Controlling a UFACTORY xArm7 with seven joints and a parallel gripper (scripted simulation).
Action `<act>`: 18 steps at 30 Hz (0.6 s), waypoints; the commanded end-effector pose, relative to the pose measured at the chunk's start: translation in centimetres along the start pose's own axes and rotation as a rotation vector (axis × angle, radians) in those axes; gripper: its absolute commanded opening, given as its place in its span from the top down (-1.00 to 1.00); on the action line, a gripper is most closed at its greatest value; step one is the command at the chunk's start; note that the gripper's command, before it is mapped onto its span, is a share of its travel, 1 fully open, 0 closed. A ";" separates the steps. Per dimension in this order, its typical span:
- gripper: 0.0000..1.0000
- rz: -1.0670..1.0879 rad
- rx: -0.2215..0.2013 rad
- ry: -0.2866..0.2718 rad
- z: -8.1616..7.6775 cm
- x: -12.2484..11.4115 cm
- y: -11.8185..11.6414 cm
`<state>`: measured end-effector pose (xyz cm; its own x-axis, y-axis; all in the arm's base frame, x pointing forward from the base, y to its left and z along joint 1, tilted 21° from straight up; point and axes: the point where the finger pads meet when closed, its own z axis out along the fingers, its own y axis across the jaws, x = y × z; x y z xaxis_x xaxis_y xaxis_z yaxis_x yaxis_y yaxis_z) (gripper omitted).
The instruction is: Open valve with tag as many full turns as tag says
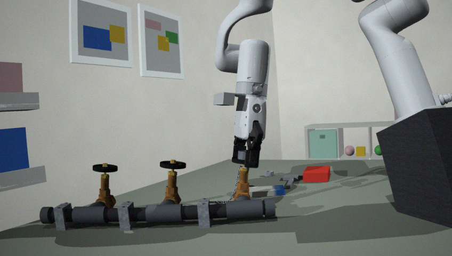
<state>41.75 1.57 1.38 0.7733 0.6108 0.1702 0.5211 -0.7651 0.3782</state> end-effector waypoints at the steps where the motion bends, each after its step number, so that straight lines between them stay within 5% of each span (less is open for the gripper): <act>1: -1.00 0.279 -0.009 -0.013 0.0 0.1 0.0; 18: -1.00 1.054 -0.004 0.017 0.0 0.1 0.0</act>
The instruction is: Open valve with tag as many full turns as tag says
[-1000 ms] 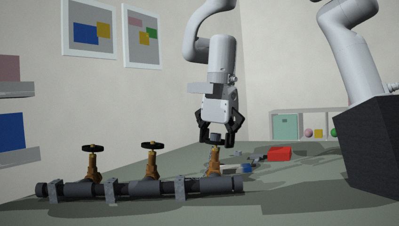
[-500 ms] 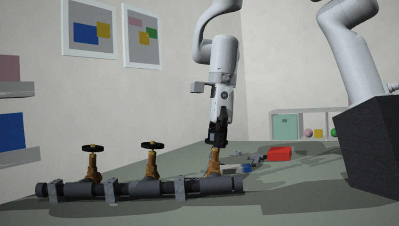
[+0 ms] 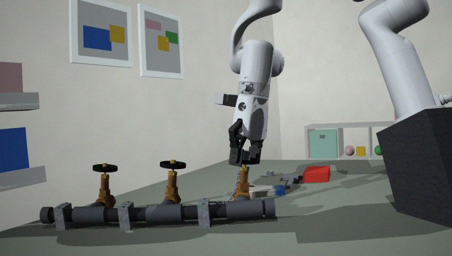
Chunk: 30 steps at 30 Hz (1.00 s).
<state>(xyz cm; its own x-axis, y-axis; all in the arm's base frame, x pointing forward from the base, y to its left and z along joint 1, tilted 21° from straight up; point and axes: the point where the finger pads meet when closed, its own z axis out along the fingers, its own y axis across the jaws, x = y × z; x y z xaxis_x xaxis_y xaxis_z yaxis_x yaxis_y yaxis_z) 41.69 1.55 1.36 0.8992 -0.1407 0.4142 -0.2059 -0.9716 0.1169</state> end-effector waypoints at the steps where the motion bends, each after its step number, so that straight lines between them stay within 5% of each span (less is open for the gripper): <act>1: -1.00 0.279 -0.016 -0.003 0.0 0.1 -0.1; 26: -1.00 1.423 -0.057 0.002 0.0 0.1 -0.1; 30: -1.00 1.434 -0.058 0.002 0.0 0.1 -0.1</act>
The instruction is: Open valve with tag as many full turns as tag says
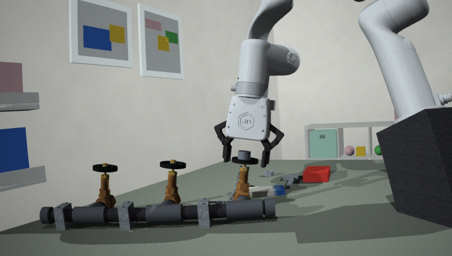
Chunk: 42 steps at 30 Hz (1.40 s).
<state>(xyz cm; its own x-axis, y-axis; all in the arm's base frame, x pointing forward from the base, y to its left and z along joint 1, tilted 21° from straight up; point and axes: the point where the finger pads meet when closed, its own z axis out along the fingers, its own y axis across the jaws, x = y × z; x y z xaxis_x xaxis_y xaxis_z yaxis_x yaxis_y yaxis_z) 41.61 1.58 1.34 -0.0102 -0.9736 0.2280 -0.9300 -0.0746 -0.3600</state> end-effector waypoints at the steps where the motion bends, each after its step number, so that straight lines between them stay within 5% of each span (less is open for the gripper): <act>1: -1.00 0.087 -0.022 0.010 0.0 -0.1 -0.2; 8: -1.00 0.087 -0.022 0.010 0.0 -0.1 -0.2; 9: 1.00 0.087 -0.022 0.010 0.0 -0.1 -0.2; 42: 1.00 0.053 -0.022 0.009 0.0 -0.1 -0.2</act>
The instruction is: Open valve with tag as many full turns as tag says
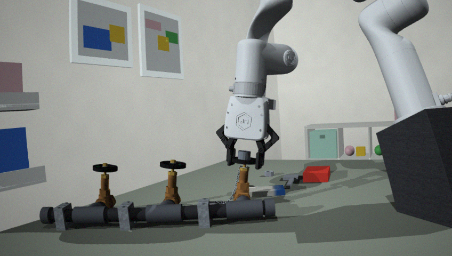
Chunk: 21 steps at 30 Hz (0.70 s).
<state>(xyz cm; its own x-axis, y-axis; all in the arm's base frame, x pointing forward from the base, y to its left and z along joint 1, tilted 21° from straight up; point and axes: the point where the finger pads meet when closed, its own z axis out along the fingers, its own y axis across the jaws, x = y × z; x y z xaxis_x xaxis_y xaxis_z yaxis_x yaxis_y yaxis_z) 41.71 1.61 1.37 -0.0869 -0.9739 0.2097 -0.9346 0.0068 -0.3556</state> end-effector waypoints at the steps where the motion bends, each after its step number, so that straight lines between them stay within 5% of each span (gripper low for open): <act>1: 1.00 -0.037 0.002 -0.001 0.0 -0.1 -0.1; 11: 1.00 -0.218 0.002 -0.001 0.0 -0.1 -0.1; 21: 1.00 -0.669 0.002 0.000 0.0 -0.1 -0.1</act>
<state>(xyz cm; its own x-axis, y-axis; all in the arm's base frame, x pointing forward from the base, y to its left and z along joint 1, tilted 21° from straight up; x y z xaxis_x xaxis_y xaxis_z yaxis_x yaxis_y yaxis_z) 41.72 1.60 1.37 0.3093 -0.8841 0.3503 -0.8820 -0.4044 -0.2420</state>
